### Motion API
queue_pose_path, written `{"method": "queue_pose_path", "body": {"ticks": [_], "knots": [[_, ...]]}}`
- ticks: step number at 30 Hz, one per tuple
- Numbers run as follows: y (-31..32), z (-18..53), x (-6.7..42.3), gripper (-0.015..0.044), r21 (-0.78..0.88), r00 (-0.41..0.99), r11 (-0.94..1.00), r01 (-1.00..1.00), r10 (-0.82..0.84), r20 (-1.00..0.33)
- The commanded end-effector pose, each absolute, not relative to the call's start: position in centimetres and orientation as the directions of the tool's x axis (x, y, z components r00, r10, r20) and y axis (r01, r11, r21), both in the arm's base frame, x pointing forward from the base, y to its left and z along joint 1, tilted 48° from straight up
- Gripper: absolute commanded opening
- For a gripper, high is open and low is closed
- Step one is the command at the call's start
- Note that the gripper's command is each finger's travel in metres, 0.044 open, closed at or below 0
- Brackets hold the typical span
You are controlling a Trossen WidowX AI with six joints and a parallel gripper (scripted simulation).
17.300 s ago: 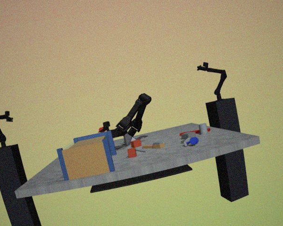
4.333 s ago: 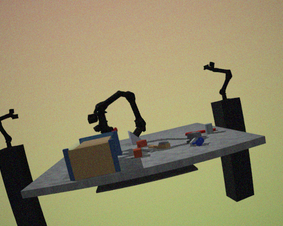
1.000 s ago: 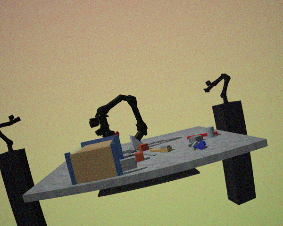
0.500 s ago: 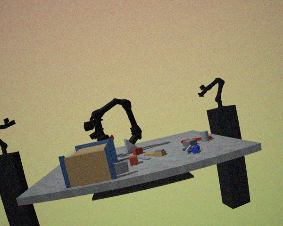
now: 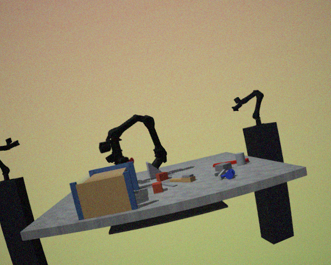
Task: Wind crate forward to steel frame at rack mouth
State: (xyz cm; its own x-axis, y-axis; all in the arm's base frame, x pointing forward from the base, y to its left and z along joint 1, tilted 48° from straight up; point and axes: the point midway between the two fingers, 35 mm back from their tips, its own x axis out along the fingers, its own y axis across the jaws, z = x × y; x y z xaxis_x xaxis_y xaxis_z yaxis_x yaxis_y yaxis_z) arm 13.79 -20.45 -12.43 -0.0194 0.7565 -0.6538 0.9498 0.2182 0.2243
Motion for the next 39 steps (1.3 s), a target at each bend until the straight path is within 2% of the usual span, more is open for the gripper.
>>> {"method": "queue_pose_path", "body": {"ticks": [1,15,39], "knots": [[-20.23,-12.79,13.56,0.0000,0.237,-0.033,0.247,0.939,0.755,-0.654],[-20.32,-12.81,13.41,0.0000,0.270,-0.036,0.279,0.921,0.753,-0.657],[-20.21,-12.73,13.75,0.0000,0.207,-0.031,0.217,0.954,0.757,-0.652]]}}
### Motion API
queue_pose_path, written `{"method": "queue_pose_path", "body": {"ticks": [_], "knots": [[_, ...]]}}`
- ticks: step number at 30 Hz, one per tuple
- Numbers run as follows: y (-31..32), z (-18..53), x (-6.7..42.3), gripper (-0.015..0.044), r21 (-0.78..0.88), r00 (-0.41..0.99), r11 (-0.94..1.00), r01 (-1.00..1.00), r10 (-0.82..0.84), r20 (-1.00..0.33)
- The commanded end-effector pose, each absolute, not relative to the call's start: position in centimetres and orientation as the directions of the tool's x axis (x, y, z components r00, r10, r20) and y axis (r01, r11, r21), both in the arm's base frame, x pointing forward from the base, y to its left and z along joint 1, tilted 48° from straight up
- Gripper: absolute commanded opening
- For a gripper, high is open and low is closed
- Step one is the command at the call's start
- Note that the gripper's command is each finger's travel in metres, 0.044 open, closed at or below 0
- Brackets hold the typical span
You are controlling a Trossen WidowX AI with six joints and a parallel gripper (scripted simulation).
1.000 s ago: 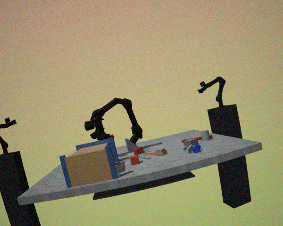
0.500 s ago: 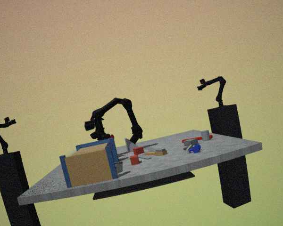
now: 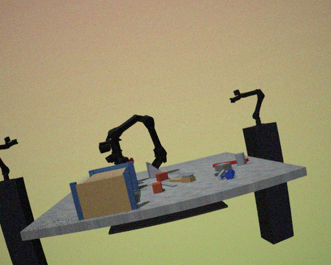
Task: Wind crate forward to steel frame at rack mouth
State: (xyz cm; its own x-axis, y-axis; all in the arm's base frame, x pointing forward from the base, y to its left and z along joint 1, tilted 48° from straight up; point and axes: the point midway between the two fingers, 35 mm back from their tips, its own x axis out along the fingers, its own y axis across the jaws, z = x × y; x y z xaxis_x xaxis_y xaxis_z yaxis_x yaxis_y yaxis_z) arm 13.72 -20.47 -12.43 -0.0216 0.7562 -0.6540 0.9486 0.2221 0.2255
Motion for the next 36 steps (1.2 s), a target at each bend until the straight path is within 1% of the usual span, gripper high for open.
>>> {"method": "queue_pose_path", "body": {"ticks": [1,18,24,32,36], "knots": [[-20.2,-12.7,13.7,0.0000,0.211,-0.031,0.221,0.952,0.757,-0.653],[-20.5,-12.4,13.7,0.0440,0.225,-0.022,0.222,0.949,0.756,-0.654],[-21.7,-11.6,13.8,0.0440,0.228,-0.015,0.220,0.949,0.749,-0.662],[-29.1,-4.3,13.4,0.0440,0.238,0.030,0.203,0.950,0.698,-0.715],[-29.6,-3.5,13.2,0.0440,0.238,0.034,0.201,0.950,0.693,-0.720]]}}
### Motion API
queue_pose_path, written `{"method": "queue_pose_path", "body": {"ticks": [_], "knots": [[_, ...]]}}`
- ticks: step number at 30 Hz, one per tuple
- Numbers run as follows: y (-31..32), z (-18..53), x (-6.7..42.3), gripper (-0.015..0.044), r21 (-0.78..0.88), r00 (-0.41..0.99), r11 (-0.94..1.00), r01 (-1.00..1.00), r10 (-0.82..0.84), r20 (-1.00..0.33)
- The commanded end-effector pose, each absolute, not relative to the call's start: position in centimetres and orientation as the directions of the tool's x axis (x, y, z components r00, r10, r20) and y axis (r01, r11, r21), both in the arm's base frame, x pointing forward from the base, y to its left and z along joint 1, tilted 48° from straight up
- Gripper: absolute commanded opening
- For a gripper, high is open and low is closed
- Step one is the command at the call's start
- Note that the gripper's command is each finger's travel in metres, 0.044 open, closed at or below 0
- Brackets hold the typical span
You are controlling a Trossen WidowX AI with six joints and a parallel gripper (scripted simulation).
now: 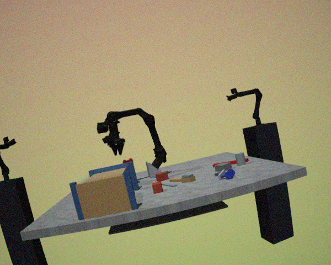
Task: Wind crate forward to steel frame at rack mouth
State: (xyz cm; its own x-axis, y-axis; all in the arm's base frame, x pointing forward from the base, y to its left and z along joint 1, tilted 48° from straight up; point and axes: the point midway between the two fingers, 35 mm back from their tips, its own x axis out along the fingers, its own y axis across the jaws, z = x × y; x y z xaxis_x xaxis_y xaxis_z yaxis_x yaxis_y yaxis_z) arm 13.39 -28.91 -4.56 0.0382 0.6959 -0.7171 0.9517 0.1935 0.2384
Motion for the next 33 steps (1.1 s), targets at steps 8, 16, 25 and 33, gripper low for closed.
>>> {"method": "queue_pose_path", "body": {"ticks": [8,16,25,33], "knots": [[-29.38,-3.56,13.14,0.0335,0.237,0.040,0.186,0.953,0.702,-0.711],[-29.38,-3.56,13.14,0.0125,0.237,0.040,0.186,0.953,0.702,-0.711],[-29.38,-3.56,13.14,0.0000,0.237,0.040,0.186,0.953,0.702,-0.711],[-29.30,-3.49,13.08,0.0000,0.237,0.039,0.186,0.953,0.702,-0.711]]}}
